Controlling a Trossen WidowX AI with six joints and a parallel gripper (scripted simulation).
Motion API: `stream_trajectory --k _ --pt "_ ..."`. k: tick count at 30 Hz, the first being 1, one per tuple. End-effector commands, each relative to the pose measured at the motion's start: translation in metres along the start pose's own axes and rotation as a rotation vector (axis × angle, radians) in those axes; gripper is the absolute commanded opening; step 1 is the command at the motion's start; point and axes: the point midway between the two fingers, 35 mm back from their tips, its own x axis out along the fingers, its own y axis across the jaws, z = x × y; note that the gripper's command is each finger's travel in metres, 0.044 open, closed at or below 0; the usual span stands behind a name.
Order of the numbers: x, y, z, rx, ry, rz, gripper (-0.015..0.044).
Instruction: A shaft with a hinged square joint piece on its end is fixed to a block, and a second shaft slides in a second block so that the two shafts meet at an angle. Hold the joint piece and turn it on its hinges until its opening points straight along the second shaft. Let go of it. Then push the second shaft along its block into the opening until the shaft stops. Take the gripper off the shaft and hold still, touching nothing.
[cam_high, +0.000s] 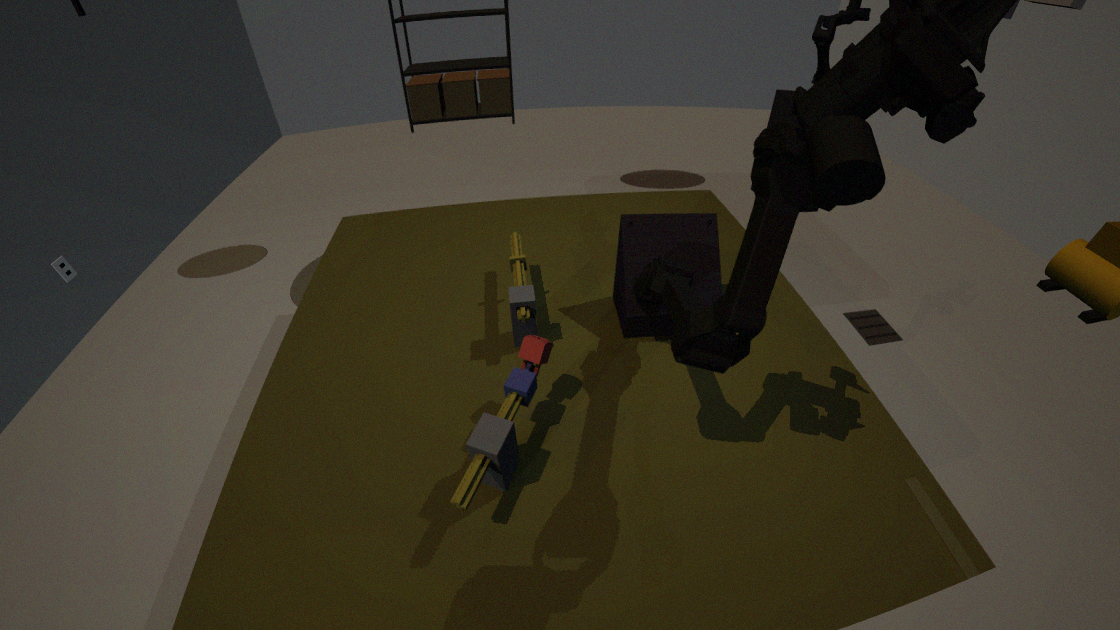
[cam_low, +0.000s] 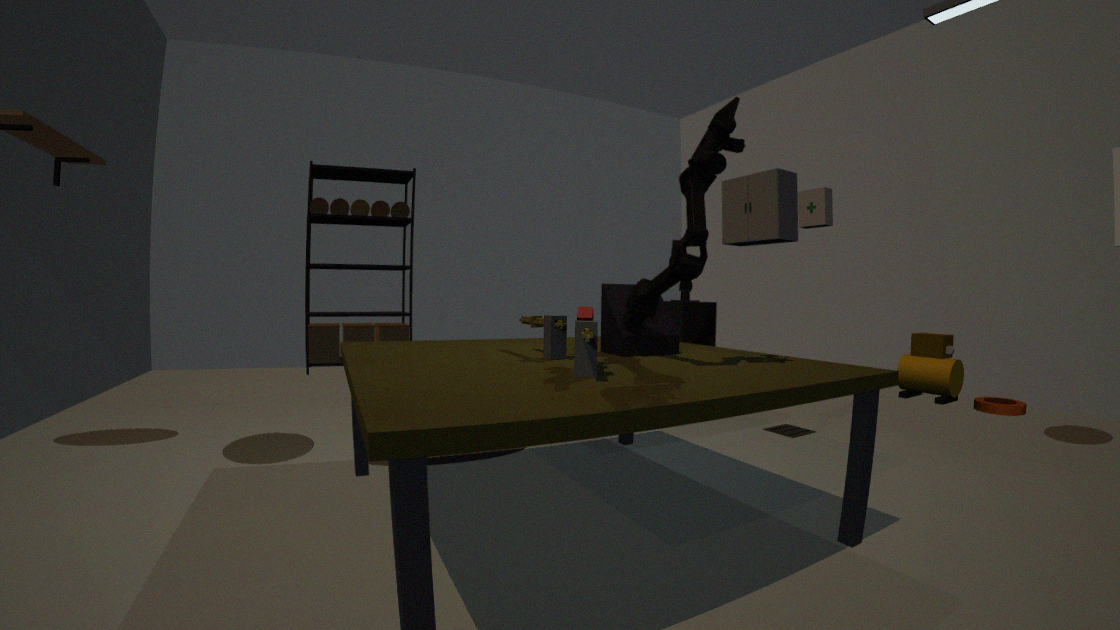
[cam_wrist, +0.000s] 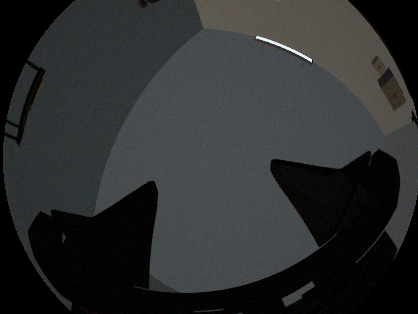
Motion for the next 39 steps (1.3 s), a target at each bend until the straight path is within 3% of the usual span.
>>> stream_trajectory --k 1,20,39 --pt "-0.006 -0.023 -0.025 -0.055 0.095 -0.081 0.0440" --pt "-0.072 -0.102 -0.144 -0.287 0.620 -0.331 0.0440" --pt "-0.184 -0.132 -0.229 -0.442 1.206 -0.320 0.0440"
